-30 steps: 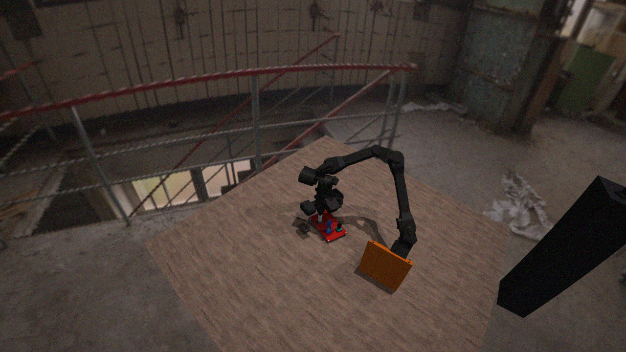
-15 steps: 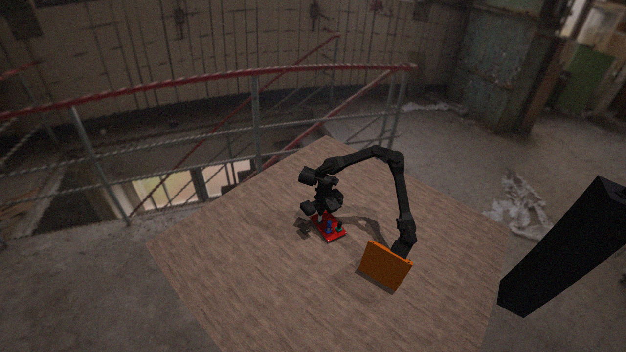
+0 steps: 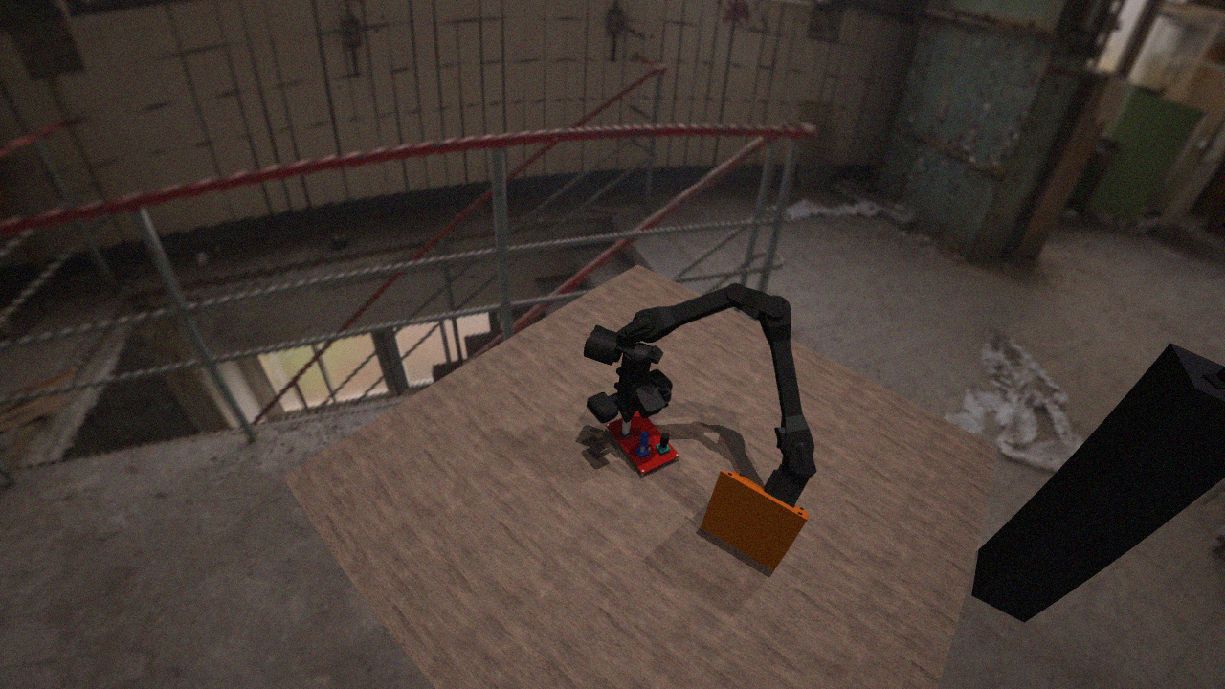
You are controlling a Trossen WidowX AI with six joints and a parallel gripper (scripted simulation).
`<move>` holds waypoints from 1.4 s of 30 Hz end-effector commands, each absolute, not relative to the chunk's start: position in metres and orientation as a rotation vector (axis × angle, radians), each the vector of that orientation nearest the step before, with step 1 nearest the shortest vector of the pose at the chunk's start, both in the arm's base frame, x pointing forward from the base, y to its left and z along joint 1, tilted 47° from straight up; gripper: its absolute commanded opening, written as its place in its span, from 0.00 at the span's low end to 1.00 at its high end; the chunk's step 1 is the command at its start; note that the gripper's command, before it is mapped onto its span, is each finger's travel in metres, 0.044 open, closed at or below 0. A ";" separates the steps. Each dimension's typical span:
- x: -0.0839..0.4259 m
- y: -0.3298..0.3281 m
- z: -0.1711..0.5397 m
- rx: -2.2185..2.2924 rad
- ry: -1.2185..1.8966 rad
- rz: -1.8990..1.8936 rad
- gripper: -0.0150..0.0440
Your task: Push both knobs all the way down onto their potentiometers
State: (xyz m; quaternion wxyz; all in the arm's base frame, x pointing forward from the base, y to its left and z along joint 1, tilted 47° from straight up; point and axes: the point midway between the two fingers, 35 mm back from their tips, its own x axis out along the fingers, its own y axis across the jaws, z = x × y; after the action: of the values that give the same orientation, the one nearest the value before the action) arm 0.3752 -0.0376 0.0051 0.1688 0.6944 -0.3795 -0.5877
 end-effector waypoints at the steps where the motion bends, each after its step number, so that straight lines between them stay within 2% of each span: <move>1: 0.377 -0.058 -0.008 1.958 -1.139 -1.683 0.25; 38: 0.378 -0.025 0.022 1.960 -1.138 -1.685 0.25; 42: 0.377 -0.028 0.019 1.955 -1.131 -1.679 0.43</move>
State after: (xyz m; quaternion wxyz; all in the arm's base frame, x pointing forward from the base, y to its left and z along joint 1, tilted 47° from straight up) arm 0.3777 -0.0253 0.0199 0.1638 0.6866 -0.3952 -0.5879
